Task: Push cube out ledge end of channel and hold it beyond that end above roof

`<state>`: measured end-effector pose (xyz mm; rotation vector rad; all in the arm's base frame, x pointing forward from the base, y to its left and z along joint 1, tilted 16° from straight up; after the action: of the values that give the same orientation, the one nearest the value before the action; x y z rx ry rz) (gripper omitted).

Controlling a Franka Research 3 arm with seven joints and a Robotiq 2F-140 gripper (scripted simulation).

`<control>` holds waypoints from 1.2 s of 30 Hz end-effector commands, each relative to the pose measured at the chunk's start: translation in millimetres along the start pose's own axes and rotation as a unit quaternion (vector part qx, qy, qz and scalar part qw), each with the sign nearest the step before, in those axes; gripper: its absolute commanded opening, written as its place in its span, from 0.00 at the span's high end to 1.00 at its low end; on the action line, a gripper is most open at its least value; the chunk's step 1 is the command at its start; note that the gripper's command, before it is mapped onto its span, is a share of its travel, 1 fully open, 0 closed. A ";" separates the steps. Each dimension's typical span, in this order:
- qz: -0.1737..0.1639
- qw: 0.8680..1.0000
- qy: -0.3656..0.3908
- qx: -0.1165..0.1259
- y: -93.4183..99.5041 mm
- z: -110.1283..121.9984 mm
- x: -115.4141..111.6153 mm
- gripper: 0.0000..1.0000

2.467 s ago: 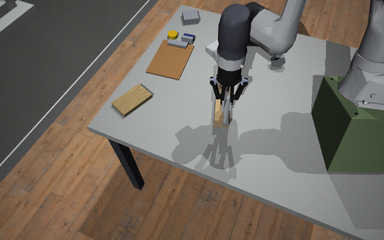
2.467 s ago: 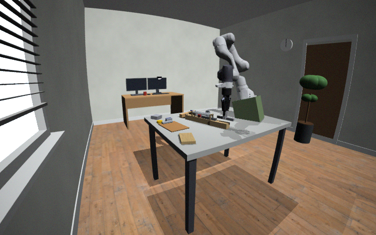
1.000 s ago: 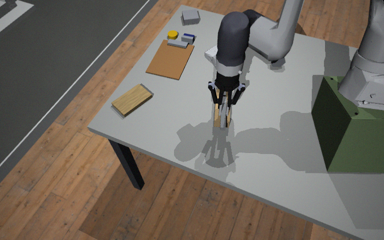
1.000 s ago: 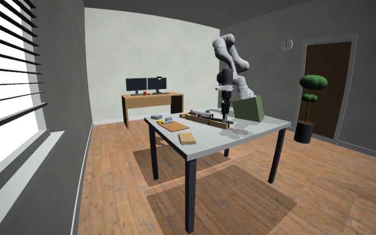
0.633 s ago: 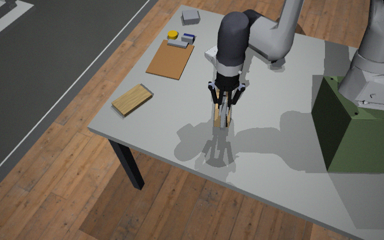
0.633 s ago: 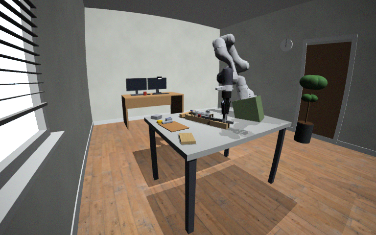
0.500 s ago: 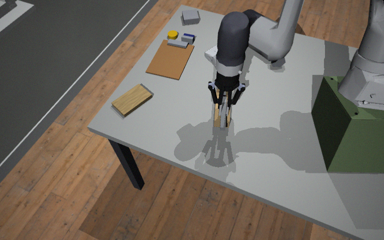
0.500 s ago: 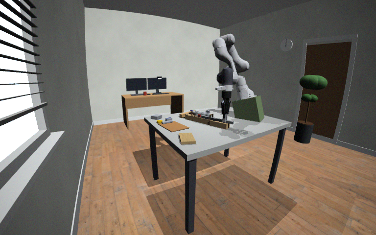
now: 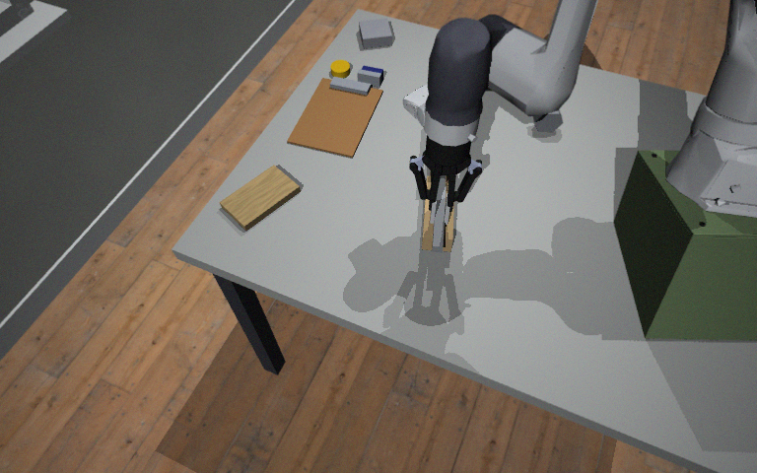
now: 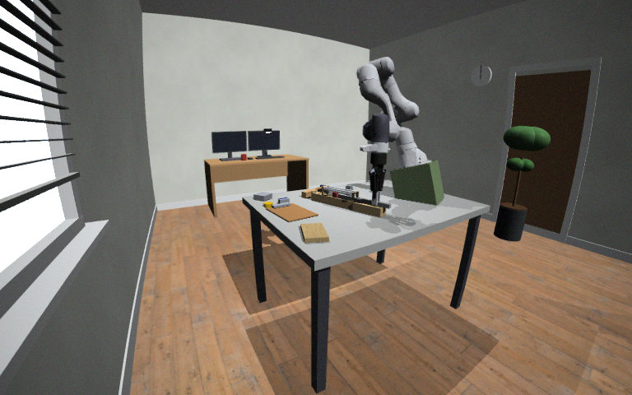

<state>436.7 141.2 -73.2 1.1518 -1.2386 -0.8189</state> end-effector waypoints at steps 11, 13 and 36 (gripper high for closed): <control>-0.001 1.000 0.005 0.001 0.5 -5.8 33.8 1.00; -0.001 1.000 0.005 0.001 0.5 -6.7 39.9 1.00; -0.001 1.000 0.005 0.001 0.4 -13.9 85.9 1.00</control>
<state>464.8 66.2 -49.7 1.1463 -1.2586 -0.8325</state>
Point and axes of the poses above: the point where the finger pads meet when closed, its own y axis back along the fingers, its own z axis across the jaws, x = y × z, the point moved 3 cm from there along y, back along the fingers, and after that the axes turned 7 degrees about -y, right-handed, at the moved point
